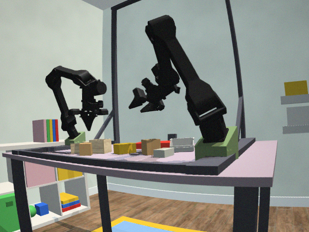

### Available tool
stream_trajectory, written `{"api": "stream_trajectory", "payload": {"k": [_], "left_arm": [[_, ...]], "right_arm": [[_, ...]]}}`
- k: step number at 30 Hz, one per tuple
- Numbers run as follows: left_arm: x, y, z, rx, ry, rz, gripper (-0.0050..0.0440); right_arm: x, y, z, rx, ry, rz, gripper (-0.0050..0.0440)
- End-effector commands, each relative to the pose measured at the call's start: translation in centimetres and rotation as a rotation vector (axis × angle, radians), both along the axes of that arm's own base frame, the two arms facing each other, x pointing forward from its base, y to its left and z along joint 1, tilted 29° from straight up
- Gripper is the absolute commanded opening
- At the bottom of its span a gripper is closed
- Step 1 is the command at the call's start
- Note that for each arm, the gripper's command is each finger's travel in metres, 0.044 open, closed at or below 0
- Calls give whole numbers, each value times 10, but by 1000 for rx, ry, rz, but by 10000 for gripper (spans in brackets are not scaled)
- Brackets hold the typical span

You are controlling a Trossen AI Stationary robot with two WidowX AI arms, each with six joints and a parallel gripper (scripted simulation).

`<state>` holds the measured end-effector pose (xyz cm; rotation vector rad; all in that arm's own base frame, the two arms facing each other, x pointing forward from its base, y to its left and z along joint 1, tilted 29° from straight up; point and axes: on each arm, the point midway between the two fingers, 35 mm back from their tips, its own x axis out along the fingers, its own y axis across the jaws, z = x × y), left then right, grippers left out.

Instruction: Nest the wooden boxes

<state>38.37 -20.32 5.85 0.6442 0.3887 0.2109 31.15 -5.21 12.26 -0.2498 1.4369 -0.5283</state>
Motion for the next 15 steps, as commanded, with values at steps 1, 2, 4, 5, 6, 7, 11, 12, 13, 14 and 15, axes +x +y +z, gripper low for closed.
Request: {"api": "stream_trajectory", "payload": {"k": [1,2,4,5,6,7,11,12,13,14,15], "left_arm": [[10,2,15,-46,35,11,400],[11,4,16,-49,47,14,400],[12,7,16,-51,73,19,400],[13,9,16,-53,86,22,400],[13,11,16,-54,99,26,400],[13,14,16,-56,112,29,400],[14,23,16,-62,168,45,400],[14,25,16,-64,182,50,400],[13,27,16,-66,196,55,400],[13,27,16,-66,196,55,400],[13,27,16,-66,196,55,400]], "right_arm": [[-5,-3,8,9,-48,-26,-50],[-6,-4,8,9,-51,-30,-50],[-8,-6,7,10,-56,-39,-50],[-9,-6,7,10,-58,-44,-50],[-10,-7,7,10,-60,-48,-50],[-11,-8,7,11,-63,-52,-50],[-16,-11,6,11,-72,-70,-50],[-17,-12,6,12,-75,-74,-50],[-18,-13,6,12,-77,-79,-50],[-18,-13,6,12,-77,-79,-50],[-18,-13,6,12,-77,-79,-50]]}}
